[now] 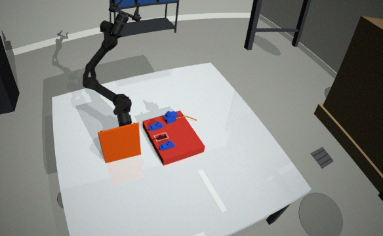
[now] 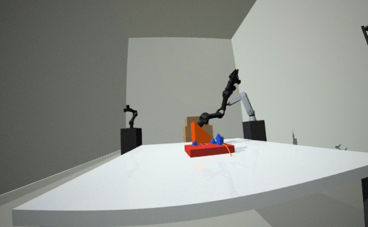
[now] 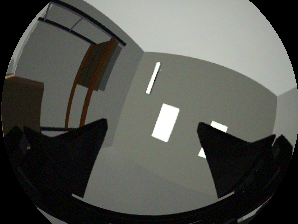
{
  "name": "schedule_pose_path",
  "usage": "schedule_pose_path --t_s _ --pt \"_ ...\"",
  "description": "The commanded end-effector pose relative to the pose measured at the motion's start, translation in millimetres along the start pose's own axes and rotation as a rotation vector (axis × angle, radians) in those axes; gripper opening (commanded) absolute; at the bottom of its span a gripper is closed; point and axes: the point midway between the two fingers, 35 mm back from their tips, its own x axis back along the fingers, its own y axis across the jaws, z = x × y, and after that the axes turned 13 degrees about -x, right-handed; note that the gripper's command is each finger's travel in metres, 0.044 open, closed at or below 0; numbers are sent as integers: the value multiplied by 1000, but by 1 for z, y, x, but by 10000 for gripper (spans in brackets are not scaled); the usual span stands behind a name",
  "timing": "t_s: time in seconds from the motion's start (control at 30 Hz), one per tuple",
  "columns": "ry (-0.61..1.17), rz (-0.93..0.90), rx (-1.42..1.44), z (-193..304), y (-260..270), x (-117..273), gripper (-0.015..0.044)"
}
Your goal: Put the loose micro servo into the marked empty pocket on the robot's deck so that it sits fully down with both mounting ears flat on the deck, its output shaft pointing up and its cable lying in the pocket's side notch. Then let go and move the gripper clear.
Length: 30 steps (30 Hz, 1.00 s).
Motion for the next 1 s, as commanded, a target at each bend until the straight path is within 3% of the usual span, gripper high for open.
schedule_pose_path --t_s 0.0,0.97 --pt "24 -47 -71 11 15 -5 440" --pt "364 -381 -741 91 145 -10 440"
